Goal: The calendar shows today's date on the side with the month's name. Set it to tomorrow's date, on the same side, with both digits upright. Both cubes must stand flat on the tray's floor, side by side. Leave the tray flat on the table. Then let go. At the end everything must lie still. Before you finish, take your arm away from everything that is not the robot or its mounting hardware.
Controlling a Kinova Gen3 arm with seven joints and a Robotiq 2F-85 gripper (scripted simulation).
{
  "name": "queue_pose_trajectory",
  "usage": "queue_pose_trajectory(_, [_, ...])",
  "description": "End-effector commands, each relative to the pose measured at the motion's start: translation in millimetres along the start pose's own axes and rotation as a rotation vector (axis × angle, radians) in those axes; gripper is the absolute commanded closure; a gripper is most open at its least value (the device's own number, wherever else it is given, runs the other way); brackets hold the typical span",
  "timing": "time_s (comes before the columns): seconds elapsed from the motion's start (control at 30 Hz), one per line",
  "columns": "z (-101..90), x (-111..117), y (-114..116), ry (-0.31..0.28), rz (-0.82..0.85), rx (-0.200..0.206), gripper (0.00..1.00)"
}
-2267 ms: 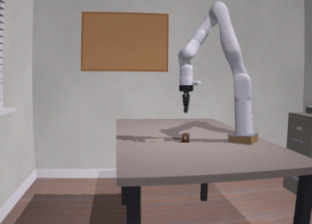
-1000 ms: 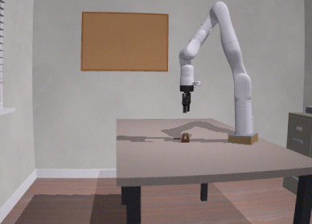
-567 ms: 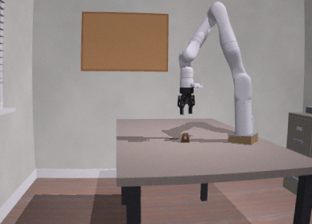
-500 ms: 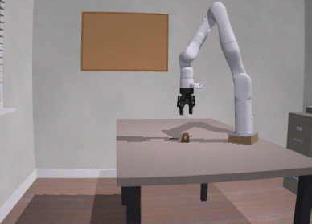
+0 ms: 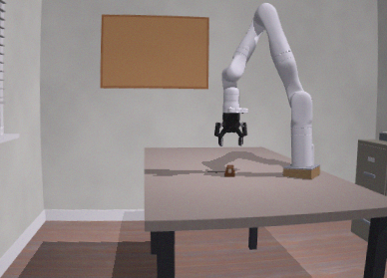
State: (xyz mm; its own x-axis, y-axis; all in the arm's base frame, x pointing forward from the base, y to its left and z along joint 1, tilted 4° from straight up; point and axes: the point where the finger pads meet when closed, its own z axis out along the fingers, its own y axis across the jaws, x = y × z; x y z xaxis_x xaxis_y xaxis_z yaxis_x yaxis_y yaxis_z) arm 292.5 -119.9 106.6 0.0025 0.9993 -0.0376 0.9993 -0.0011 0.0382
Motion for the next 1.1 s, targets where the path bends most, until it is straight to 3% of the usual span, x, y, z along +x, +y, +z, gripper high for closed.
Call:
queue_pose_trajectory(0.0, [2.2, 3.6, 0.6, 0.001, 0.028, 0.003, 0.00])
queue_pose_trajectory(0.43, [11.4, 0.3, 0.5, -0.012, 0.377, -0.001, 0.00])
queue_pose_trajectory(0.93, [13.2, -0.6, 0.5, -0.015, 0.452, -0.002, 0.00])
queue_pose_trajectory(0.97, [13.2, -0.6, 0.5, -0.015, 0.452, -0.002, 0.54])
queue_pose_trajectory(1.07, [13.2, -0.6, 0.5, -0.015, 0.452, -0.002, 0.54])
